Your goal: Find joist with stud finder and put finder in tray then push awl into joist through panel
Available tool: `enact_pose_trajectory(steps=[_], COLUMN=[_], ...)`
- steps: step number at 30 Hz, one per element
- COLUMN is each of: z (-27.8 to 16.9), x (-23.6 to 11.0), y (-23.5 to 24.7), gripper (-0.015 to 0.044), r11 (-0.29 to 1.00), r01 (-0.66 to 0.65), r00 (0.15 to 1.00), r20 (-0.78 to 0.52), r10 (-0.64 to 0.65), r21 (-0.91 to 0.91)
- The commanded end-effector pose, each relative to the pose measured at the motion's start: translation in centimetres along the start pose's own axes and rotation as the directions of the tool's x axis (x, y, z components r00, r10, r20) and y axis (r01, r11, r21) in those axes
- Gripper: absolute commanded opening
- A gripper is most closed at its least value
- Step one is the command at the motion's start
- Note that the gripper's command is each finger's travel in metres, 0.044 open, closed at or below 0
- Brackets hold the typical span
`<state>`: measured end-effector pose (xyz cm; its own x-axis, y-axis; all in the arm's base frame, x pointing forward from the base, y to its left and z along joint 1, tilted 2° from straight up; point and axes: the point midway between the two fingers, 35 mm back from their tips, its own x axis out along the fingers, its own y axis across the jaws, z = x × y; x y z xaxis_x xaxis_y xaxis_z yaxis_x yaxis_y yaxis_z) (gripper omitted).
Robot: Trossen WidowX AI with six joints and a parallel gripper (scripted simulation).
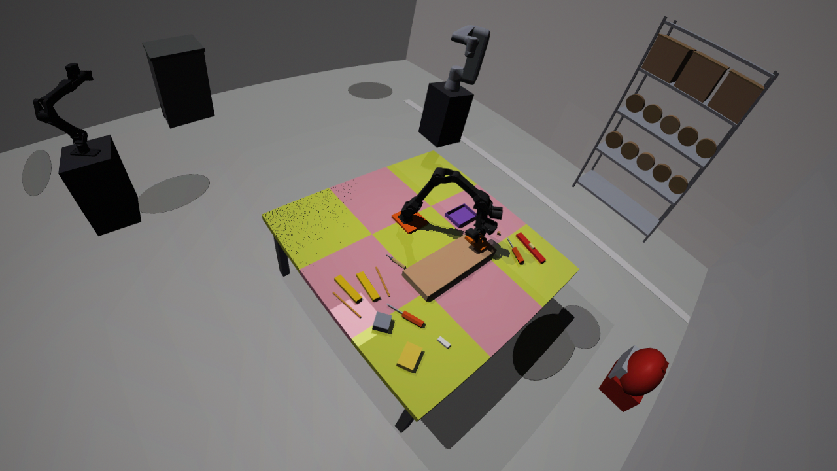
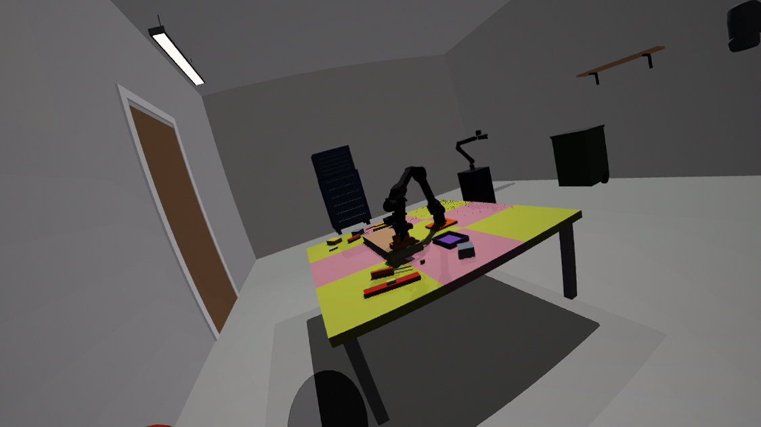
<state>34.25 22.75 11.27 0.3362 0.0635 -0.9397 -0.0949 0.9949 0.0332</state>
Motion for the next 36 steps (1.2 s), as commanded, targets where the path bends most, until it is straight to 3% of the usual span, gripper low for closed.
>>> enact_pose_trajectory(steps=[1, 36], z=[0.0, -0.1], x=[0.0, 0.0], y=[-1.3, -13.6], gripper=[0.0, 0.0], r11=[1.0, 1.0], r01=[0.003, 0.015], r00=[1.0, 1.0], r20=[-0.003, -0.002], r10=[-0.003, -0.015], r21=[0.001, -0.003])
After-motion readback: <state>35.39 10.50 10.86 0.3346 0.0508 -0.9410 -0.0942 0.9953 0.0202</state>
